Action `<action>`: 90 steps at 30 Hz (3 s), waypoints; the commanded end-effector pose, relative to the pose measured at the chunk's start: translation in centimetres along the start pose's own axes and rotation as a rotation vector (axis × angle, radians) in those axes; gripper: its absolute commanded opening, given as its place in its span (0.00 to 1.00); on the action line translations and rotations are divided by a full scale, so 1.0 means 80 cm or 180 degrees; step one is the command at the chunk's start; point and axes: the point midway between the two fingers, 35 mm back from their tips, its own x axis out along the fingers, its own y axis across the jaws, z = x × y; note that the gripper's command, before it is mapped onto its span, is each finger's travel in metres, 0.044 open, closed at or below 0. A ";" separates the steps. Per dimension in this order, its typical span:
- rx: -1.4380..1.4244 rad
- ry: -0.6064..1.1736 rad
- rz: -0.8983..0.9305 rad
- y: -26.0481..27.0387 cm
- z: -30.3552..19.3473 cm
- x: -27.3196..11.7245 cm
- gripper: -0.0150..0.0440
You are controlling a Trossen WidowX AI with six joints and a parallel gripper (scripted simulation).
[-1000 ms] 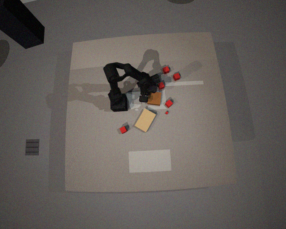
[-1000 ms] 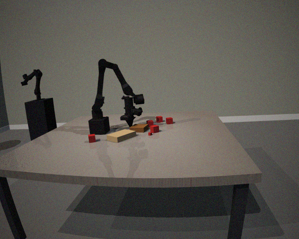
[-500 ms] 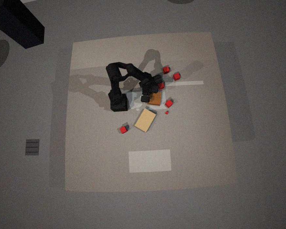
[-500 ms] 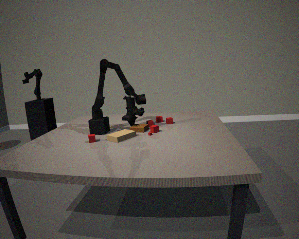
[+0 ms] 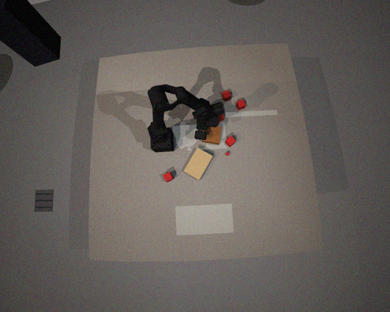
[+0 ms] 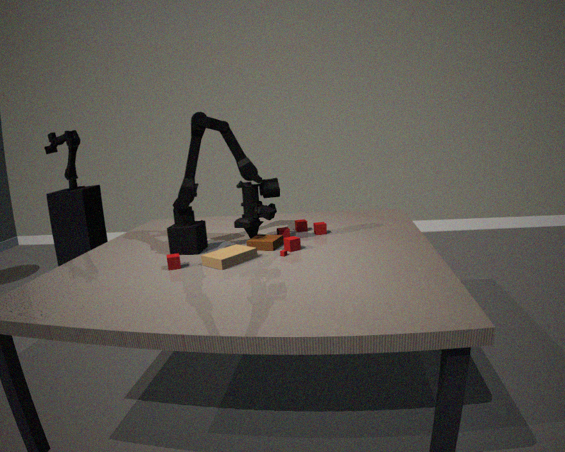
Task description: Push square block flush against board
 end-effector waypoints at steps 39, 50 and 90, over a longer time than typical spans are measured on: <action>-0.0009 -0.0029 0.0008 -0.001 0.057 -0.003 0.25; -0.0009 -0.0033 0.0007 -0.002 0.071 -0.003 0.25; -0.0015 -0.0018 0.0011 0.000 0.017 -0.043 0.25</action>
